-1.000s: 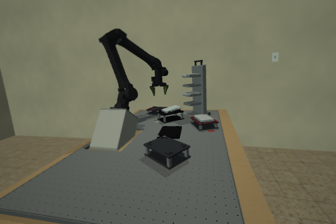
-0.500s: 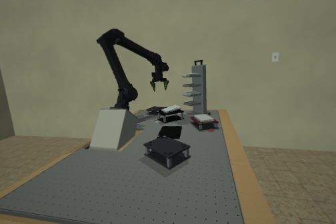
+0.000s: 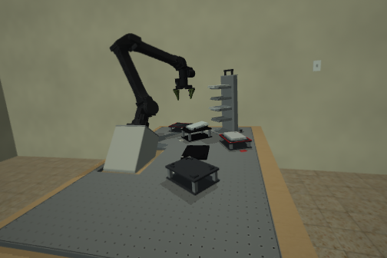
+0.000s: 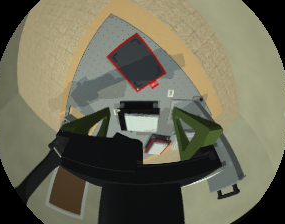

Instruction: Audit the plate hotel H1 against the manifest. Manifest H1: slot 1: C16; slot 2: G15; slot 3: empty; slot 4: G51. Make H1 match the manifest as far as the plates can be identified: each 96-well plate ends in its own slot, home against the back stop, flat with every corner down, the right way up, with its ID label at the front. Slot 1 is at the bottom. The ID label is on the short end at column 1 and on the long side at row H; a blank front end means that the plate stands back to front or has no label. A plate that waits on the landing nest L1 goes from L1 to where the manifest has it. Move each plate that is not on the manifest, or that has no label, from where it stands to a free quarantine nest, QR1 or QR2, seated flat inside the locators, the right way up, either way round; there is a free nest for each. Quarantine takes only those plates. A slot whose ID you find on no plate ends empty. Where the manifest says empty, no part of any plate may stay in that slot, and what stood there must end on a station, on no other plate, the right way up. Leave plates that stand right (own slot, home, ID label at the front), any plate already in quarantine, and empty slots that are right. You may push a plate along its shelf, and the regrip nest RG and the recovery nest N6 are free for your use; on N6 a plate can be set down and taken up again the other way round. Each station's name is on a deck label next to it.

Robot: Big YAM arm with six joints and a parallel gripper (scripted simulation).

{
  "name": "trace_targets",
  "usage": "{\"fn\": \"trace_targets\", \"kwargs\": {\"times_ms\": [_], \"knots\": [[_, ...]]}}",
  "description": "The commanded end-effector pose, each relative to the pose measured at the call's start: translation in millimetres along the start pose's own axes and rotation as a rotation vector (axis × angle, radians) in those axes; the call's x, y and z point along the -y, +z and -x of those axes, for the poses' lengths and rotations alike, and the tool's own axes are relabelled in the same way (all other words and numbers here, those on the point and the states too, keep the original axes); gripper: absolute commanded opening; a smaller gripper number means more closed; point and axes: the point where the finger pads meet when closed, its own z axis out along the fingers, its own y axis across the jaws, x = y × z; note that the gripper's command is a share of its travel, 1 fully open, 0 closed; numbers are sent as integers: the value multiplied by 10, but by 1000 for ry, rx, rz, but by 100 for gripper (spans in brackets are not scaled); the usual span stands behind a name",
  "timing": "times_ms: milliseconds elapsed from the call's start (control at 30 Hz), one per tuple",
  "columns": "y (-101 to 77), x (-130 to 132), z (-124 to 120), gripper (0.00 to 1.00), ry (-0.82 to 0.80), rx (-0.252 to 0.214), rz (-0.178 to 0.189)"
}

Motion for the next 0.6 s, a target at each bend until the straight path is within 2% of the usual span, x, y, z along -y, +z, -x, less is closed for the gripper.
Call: {"fn": "trace_targets", "kwargs": {"times_ms": [0, 33, 67, 100, 233, 367, 567], "knots": [[-375, 142, 115, 100, -24, 23, -69], [-375, 142, 115, 100, -24, 23, -69], [-262, 131, 37, 100, 31, 13, -41], [-108, 12, -94, 100, 67, -3, -4], [-174, -6, -208, 100, 154, 4, -21], [-103, 13, -363, 100, 255, -4, -2], [-119, 9, -524, 100, 371, -2, -6]]}}
